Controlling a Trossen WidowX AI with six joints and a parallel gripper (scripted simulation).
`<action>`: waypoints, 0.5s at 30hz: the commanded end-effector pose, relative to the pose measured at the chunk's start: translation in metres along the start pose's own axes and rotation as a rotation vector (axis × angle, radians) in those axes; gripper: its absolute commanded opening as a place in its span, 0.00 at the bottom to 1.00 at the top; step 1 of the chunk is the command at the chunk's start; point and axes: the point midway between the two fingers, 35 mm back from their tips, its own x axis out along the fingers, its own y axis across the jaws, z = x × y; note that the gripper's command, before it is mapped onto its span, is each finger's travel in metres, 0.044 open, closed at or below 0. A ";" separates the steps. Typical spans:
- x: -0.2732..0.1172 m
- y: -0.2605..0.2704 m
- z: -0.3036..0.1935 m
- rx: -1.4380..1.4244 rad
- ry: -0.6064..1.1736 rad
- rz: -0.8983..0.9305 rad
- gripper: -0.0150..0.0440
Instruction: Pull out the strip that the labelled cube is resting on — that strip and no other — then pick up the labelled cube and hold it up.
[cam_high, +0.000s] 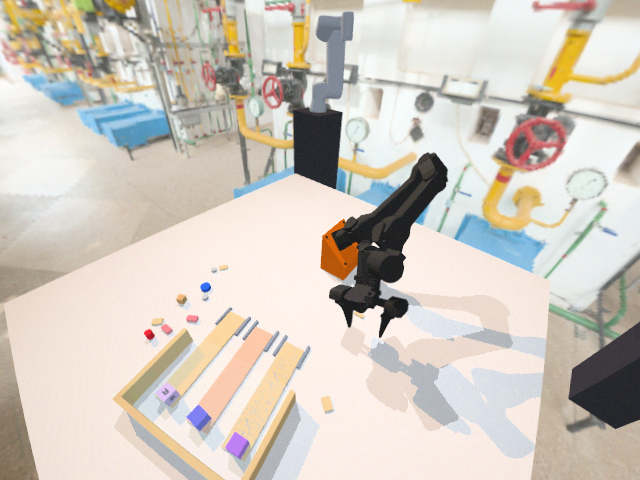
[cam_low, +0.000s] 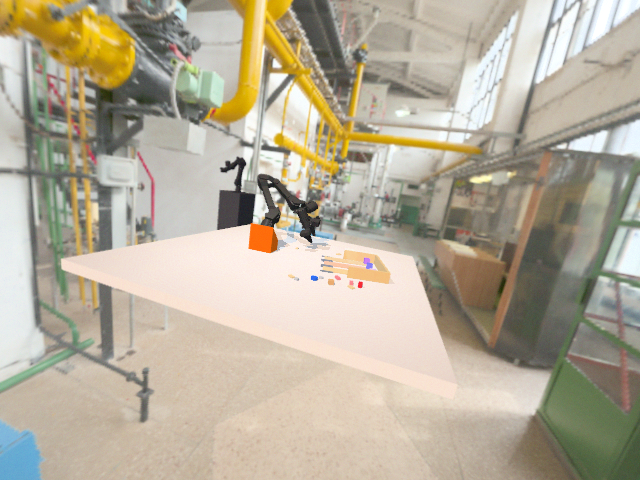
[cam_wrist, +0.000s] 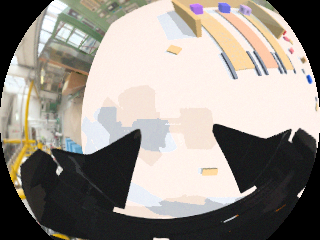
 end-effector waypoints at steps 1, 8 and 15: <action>-0.010 -0.020 0.041 -0.044 -0.102 -0.034 0.93; -0.052 -0.081 0.114 -0.106 -0.302 -0.135 0.93; -0.119 -0.151 0.160 -0.180 -0.488 -0.264 0.93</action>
